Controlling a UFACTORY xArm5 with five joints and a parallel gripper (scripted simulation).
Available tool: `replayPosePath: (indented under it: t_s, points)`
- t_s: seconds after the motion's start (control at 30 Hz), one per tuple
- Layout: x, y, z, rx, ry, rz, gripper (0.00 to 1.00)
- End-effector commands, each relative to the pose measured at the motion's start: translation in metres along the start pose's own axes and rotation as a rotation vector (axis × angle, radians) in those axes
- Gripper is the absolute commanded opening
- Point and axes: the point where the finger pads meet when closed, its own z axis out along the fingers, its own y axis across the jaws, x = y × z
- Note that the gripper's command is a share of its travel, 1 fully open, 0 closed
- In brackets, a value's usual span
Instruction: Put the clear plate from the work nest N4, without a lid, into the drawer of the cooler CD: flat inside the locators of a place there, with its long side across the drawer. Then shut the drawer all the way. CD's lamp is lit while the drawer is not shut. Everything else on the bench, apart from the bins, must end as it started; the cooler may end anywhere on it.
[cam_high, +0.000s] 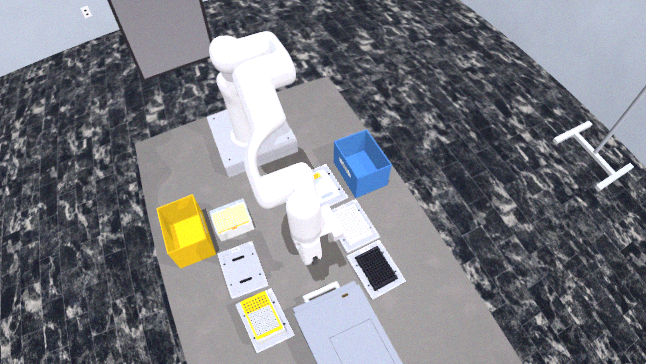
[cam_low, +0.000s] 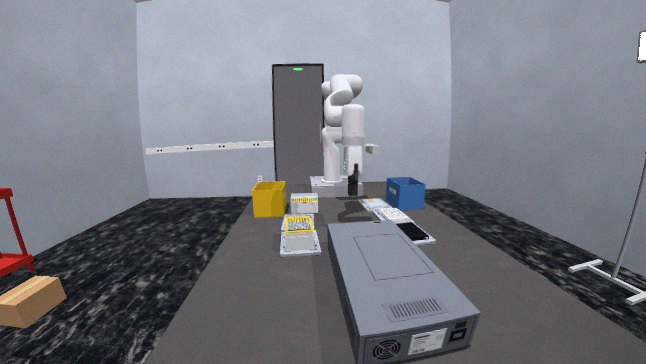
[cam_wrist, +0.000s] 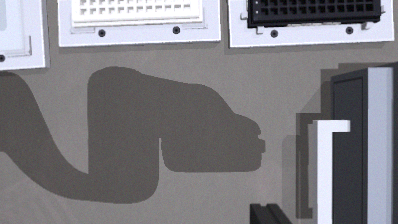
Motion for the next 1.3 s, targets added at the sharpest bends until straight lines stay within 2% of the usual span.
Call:
replayPosePath:
  t_s: [0.0, 0.1, 0.13, 1.17, 1.27]
  points:
    - [0.0, 0.001, -0.002, -0.005, 0.0, 0.0, 0.0]
    - [0.0, 0.001, -0.002, -0.005, 0.0, 0.0, 0.0]
    - [0.0, -0.003, -0.005, -0.005, 0.0, 0.033, 1.0]
    - [-0.002, -0.123, -0.086, -0.004, 0.002, 1.0, 1.0]
    - [-0.002, -0.127, -0.088, -0.004, 0.002, 1.033, 1.0]
